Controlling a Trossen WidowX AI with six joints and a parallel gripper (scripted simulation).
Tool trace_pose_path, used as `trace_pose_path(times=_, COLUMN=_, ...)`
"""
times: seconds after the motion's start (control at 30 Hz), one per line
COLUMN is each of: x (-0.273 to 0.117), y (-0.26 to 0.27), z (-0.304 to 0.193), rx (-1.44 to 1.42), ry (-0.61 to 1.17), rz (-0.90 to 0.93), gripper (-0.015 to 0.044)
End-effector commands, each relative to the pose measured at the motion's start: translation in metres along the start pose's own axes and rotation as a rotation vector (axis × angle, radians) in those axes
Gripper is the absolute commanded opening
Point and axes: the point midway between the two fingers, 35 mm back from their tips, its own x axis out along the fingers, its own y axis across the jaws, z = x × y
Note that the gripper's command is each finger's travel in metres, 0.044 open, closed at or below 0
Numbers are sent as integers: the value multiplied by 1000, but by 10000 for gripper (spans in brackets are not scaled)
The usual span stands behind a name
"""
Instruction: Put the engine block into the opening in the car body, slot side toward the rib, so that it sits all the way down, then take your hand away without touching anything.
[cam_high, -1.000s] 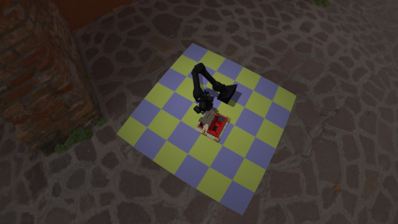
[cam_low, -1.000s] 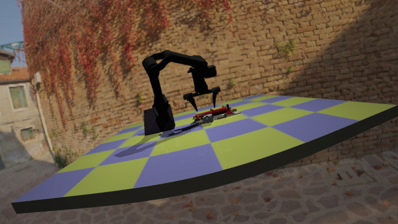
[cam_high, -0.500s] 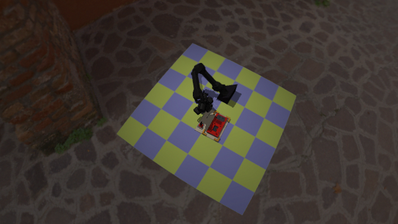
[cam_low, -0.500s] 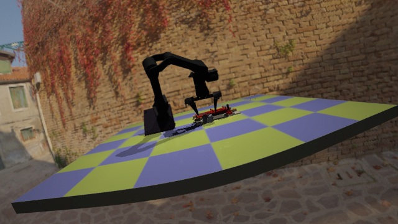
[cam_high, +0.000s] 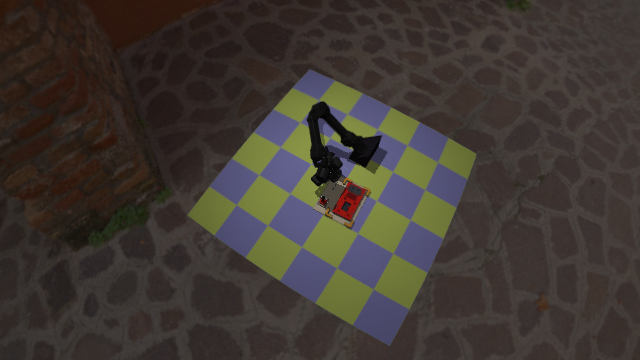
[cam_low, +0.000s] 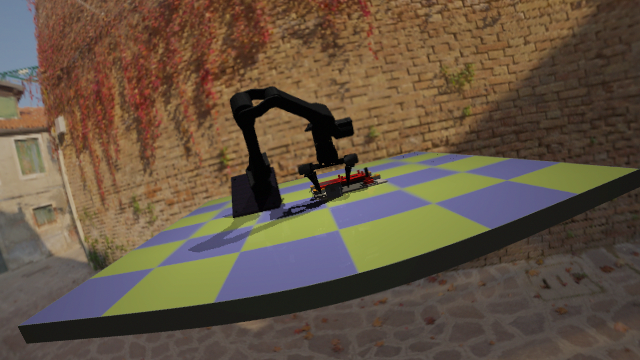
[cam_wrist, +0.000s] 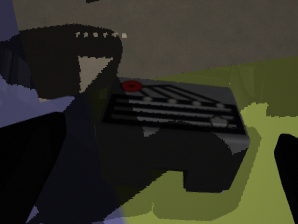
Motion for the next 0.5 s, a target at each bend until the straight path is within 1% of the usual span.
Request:
trace_pose_path(times=0.0, x=7, y=2, z=-1, rx=-7, ry=7, rz=1, gripper=440)
trace_pose_path(times=0.03, x=7, y=2, z=-1, rx=-7, ry=7, rz=1, gripper=440)
trace_pose_path(times=0.33, x=7, y=2, z=-1, rx=-7, ry=7, rz=1, gripper=204)
trace_pose_path(times=0.47, x=7, y=2, z=-1, rx=-7, ry=7, rz=1, gripper=177)
